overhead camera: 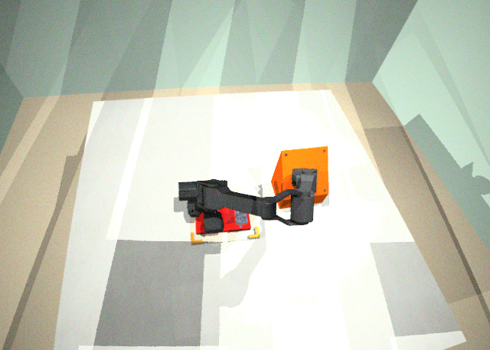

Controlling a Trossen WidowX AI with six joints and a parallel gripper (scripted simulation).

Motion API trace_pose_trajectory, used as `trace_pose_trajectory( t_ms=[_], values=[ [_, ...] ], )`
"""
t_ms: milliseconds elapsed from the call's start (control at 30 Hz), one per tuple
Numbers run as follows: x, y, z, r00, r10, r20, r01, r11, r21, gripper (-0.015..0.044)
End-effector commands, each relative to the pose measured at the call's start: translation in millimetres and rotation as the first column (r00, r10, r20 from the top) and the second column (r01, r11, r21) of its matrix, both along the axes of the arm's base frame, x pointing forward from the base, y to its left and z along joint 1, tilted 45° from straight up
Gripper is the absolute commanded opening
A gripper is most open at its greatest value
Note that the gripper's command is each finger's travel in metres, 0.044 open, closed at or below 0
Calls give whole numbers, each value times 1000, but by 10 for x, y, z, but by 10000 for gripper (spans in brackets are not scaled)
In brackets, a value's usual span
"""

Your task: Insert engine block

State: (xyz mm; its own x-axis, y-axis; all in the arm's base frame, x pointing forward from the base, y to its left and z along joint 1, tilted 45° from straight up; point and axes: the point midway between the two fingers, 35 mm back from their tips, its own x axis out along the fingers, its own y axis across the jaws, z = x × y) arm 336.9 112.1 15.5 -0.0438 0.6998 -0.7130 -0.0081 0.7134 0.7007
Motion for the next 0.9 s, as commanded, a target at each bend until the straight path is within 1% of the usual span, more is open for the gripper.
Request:
trace_pose_trajectory(
  t_ms=[0,867],
  values=[
    [-1,9,-8,1000,-4,-5,4,1000,3,158],
    [-4,40,-39,1000,-4,-5,4,1000,4,158]
  ],
)
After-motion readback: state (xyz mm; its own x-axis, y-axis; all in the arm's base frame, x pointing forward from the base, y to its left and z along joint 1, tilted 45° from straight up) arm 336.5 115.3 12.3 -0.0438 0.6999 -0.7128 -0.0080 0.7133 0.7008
